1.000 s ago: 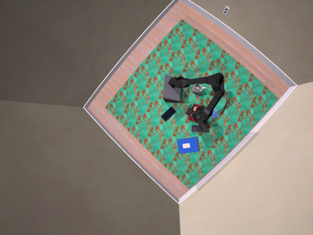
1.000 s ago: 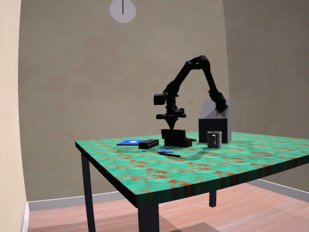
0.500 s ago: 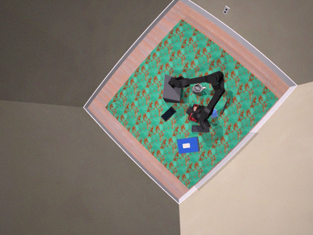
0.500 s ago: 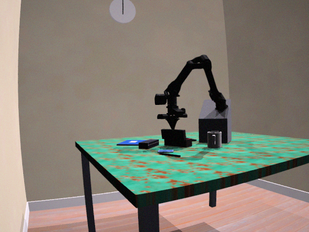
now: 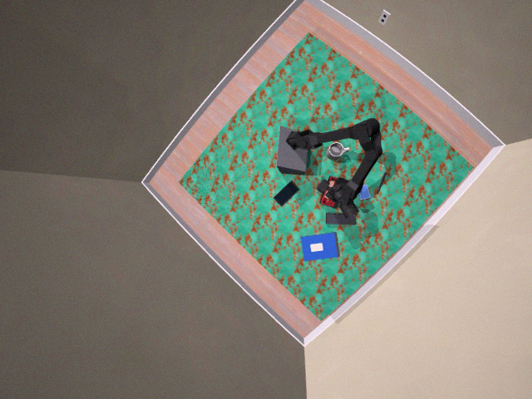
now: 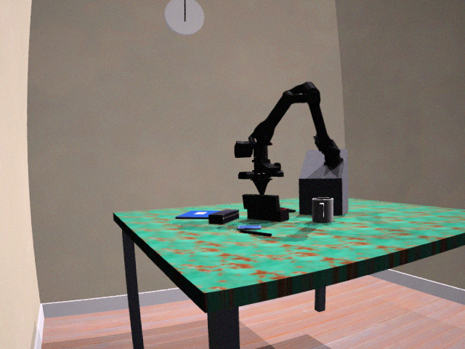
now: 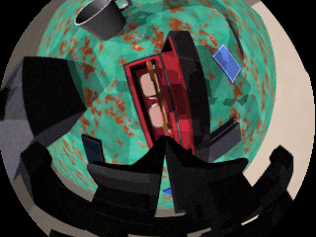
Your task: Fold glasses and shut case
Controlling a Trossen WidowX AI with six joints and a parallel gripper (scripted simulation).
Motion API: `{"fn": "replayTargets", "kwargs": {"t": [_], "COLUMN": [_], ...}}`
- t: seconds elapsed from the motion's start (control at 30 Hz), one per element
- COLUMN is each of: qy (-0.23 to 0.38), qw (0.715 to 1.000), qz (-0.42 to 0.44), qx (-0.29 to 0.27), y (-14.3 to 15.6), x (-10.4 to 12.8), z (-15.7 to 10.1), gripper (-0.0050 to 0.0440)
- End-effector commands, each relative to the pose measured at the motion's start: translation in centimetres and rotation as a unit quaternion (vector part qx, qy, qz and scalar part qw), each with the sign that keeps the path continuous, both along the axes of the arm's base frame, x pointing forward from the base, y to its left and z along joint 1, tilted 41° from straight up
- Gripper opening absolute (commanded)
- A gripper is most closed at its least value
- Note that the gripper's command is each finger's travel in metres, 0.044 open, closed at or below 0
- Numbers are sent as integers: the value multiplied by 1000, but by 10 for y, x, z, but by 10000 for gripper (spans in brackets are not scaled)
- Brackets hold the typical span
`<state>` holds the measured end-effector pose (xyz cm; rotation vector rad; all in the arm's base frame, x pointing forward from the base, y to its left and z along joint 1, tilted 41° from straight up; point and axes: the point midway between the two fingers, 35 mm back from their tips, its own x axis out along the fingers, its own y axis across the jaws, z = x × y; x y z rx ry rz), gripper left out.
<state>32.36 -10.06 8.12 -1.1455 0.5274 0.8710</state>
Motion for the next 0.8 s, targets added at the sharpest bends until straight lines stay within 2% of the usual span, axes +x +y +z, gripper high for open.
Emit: {"fn": "replayTargets", "kwargs": {"t": [0.0, 0.77], "qy": [-2, -2], "qw": [1000, 1000], "qz": [0, 0], "qx": [-2, -2], "y": [4, 17], "x": [-2, -6], "z": [3, 5], "gripper": [0, 0]}}
